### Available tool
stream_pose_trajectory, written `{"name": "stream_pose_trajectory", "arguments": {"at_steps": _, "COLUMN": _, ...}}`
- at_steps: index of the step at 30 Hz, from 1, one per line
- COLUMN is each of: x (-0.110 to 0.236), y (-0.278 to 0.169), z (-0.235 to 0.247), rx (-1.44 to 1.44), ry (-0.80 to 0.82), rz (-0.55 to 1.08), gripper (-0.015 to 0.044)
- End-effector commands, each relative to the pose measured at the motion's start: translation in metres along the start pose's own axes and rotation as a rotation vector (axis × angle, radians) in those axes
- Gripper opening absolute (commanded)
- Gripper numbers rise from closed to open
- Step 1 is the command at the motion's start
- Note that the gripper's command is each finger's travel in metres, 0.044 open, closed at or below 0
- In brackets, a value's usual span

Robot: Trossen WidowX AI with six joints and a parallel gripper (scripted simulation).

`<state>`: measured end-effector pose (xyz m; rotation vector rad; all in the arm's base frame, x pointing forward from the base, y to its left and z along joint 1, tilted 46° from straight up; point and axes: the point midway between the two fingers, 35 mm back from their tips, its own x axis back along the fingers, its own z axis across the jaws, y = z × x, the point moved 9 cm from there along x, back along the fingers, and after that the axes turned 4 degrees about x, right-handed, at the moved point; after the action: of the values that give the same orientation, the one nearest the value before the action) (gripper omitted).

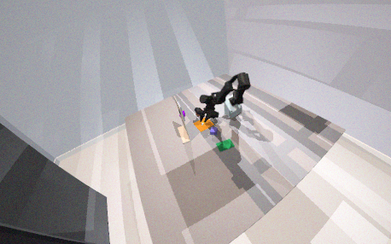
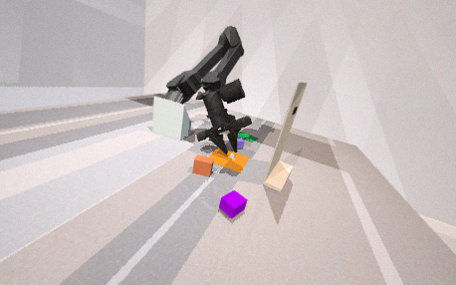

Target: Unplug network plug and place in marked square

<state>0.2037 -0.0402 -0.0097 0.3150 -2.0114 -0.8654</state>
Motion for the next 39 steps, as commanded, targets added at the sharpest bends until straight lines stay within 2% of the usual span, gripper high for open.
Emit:
{"name": "stream_pose_trajectory", "arguments": {"at_steps": 1, "x": 0.004, "y": 0.000, "z": 0.000, "rx": 0.000, "ry": -0.001, "rz": -0.001, "gripper": 0.0156}}
{"name": "stream_pose_trajectory", "arguments": {"at_steps": 39, "x": 0.033, "y": -0.005, "z": -0.011, "rx": 0.000, "ry": 0.003, "rz": 0.009, "gripper": 0.0156}}
